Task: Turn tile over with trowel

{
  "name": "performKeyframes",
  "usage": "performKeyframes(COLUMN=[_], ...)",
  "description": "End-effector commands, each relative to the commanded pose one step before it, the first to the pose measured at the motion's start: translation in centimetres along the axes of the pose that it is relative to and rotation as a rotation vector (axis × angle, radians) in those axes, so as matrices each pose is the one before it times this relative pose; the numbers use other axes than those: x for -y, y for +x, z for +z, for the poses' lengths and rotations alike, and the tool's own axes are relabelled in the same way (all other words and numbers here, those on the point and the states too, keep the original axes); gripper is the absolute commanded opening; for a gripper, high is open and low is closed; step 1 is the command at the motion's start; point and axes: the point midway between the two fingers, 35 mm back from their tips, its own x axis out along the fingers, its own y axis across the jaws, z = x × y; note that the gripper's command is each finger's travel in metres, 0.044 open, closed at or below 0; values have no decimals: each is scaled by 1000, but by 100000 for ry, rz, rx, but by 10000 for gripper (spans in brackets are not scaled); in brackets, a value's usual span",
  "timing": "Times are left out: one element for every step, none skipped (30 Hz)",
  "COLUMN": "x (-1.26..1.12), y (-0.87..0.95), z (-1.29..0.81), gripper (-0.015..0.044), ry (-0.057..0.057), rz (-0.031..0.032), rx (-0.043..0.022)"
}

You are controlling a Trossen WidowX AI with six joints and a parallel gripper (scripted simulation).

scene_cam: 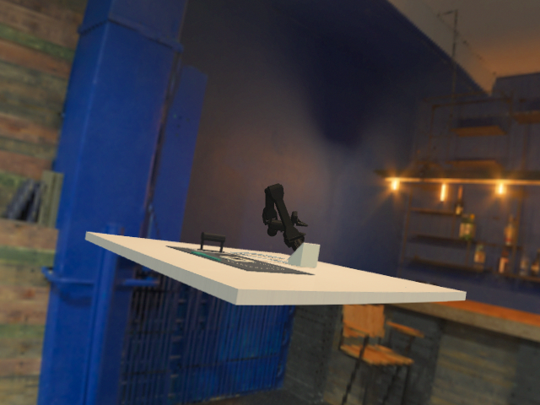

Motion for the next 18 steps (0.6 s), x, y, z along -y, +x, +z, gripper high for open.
performKeyframes(x=[-965,-250,-250,-273,-295,-296,-297,-297,-298,-299,-300,-301,-302,-286,-281,-282,-282,-283], y=[-667,-179,-180,-196,-212,-213,-213,-213,-213,-213,-214,-214,-214,-202,-198,-198,-199,-199], z=[42,-3,-4,-5,-7,-8,-9,-10,-11,-12,-14,-15,-16,-16,-16,-17,-18,-19], gripper=[270,270,270,270,270,270,270,270,270,270,270,270,270,270,270,270,270,270], ry=[-2050,-544,-538,-581,-626,-628,-629,-631,-633,-635,-636,-638,-640,-608,-599,-602,-605,-607], rz=[4437,1172,1175,1285,1387,1389,1389,1390,1390,1390,1391,1392,1391,1315,1289,1289,1288,1288], rx=[125,95,95,103,110,110,110,110,110,110,110,111,109,102,99,97,96,94])
